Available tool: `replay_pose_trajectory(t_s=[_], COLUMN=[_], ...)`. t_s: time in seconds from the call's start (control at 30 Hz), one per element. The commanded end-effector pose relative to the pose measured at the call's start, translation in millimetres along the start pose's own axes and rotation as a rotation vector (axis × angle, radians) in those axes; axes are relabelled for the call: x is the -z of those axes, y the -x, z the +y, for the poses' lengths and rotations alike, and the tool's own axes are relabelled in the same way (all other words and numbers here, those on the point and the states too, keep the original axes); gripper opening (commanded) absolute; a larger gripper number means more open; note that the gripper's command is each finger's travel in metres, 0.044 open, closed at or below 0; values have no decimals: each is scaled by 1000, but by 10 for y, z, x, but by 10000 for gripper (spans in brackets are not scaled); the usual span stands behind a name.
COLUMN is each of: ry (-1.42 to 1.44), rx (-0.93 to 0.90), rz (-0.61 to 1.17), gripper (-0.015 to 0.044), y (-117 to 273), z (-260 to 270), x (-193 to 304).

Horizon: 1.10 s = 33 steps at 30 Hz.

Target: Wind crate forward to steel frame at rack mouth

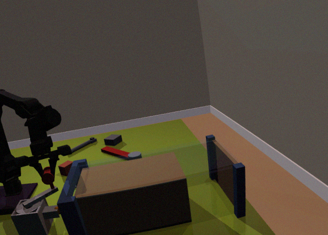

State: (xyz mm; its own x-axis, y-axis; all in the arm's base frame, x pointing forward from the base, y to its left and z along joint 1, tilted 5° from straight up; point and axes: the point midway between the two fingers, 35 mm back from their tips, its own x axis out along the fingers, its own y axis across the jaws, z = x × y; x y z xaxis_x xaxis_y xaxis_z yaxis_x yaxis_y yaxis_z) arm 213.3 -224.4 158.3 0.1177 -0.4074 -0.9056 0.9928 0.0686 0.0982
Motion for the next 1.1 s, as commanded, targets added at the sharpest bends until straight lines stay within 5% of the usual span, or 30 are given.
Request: replay_pose_trajectory(t_s=[0.0,1.07], ry=[9,10], rx=[10,13], rz=[21,23], gripper=[0,0], y=[24,144], z=[-71,-433], x=[125,367])
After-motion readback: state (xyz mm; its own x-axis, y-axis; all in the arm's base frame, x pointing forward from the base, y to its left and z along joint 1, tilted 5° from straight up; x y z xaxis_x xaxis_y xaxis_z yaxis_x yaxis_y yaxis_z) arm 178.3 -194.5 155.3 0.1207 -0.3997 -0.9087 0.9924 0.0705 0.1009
